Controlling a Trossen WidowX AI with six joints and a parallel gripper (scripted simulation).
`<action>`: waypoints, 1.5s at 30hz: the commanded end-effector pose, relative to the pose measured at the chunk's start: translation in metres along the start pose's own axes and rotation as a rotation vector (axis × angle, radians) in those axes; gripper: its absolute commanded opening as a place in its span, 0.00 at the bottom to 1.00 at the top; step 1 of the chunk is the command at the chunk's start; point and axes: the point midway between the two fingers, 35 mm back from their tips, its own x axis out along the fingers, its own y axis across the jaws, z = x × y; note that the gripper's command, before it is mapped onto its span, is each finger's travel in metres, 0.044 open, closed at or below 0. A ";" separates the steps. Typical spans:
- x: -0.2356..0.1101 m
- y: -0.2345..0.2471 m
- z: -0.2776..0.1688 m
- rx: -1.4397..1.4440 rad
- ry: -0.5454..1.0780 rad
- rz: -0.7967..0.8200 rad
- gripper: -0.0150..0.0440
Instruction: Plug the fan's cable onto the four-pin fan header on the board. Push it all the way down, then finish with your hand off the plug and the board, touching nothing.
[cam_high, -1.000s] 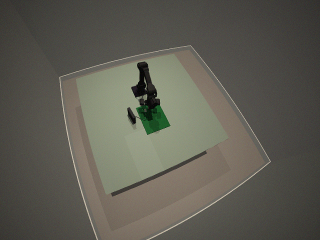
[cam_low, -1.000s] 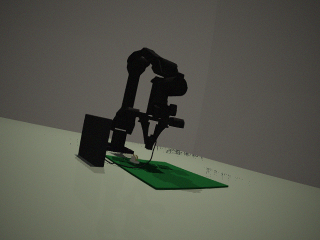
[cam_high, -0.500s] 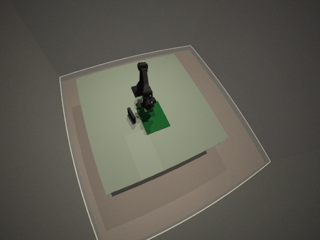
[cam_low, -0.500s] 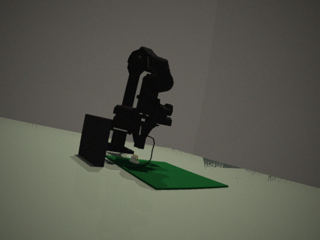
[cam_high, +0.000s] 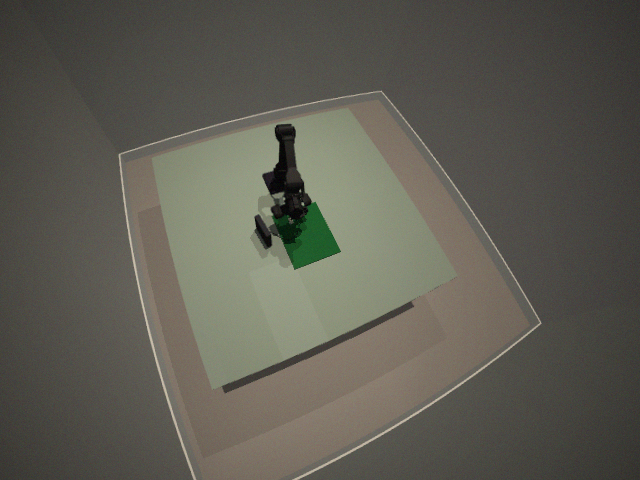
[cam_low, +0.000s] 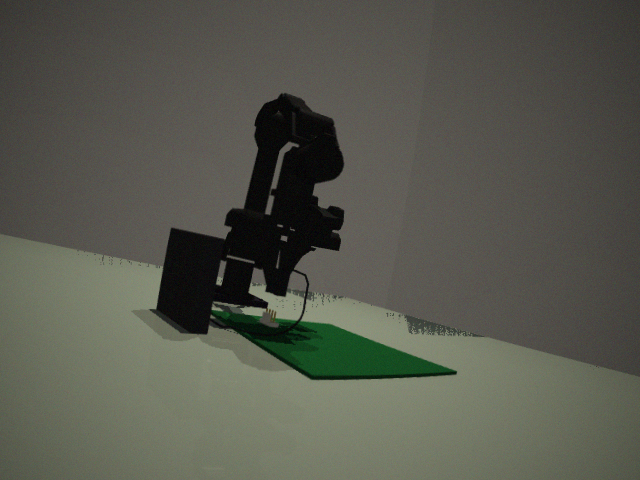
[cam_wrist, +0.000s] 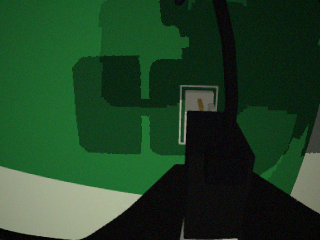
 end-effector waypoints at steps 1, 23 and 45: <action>0.000 0.001 -0.003 -0.003 0.000 0.004 0.25; 0.022 0.001 -0.004 -0.003 0.001 0.004 0.25; 0.023 0.001 -0.002 0.005 0.000 0.004 0.25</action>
